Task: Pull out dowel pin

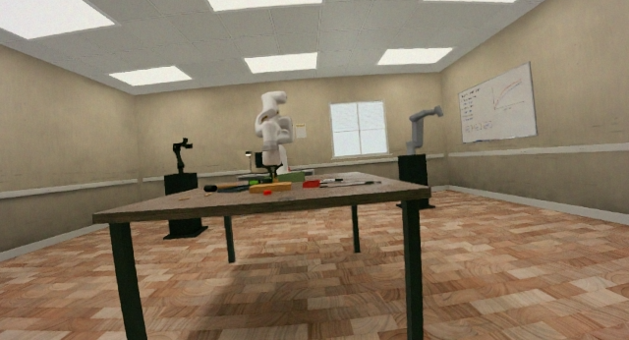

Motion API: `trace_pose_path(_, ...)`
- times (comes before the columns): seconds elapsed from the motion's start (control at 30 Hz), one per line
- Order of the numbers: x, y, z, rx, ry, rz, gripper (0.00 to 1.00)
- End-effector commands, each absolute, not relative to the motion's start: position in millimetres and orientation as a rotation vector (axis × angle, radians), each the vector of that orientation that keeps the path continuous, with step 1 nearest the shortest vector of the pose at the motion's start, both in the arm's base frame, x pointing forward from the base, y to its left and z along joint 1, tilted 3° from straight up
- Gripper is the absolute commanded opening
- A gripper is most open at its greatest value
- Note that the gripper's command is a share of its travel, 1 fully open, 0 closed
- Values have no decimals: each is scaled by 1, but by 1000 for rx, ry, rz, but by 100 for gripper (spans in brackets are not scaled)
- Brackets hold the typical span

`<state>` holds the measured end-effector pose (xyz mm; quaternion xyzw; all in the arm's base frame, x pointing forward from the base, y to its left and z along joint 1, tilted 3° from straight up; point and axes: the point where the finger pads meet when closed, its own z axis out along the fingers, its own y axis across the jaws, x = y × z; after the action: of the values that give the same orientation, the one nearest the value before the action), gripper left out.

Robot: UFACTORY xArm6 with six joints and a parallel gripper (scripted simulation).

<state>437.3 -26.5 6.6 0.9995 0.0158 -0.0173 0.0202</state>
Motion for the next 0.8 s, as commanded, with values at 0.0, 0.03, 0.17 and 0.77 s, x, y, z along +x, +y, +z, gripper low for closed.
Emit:
trace_pose_path(0.0, 440, -27, 8, 3100, 54, -45, 0)
trace_pose_path(0.03, 440, -27, 8, 3100, 57, -45, 0)
trace_pose_path(0.17, 440, -27, 8, 3100, 71, -45, 0)
trace_pose_path(0.77, 440, -27, 9, 3098, 135, -46, 0)
